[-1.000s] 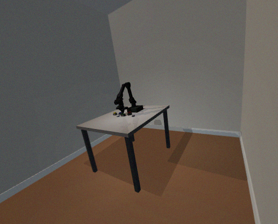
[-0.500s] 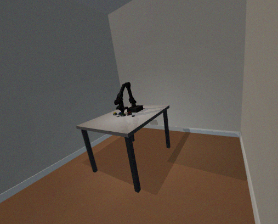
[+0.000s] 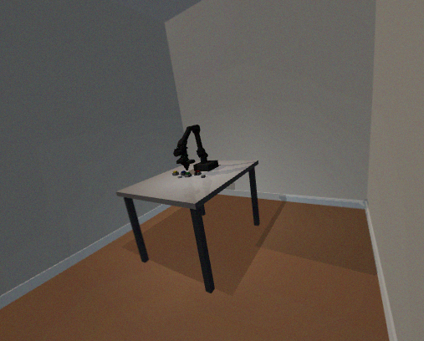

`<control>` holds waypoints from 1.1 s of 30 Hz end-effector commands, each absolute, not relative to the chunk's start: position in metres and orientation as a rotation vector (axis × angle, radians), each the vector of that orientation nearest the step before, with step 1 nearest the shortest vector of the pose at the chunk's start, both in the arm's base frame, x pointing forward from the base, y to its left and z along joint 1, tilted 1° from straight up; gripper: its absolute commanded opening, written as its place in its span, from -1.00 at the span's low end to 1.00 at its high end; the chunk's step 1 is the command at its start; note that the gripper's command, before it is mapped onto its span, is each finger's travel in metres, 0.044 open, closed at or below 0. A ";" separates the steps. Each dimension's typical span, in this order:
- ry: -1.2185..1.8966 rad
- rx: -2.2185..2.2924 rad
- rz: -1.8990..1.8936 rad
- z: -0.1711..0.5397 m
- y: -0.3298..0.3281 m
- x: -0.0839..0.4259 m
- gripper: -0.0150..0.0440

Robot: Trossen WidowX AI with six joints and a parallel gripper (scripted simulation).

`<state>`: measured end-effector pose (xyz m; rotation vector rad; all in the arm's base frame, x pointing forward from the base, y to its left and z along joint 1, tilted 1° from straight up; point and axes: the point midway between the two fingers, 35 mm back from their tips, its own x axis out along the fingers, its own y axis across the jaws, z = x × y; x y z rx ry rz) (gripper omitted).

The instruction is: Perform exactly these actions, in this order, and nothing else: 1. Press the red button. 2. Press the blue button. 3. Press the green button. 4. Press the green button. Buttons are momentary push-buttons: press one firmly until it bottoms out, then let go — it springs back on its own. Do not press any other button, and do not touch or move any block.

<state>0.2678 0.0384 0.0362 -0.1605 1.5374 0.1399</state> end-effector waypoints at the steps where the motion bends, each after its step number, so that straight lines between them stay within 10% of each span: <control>1: 1.537 -0.159 0.137 0.031 0.038 0.268 -0.42; 33: 1.538 -0.159 0.137 0.007 0.038 0.268 -0.42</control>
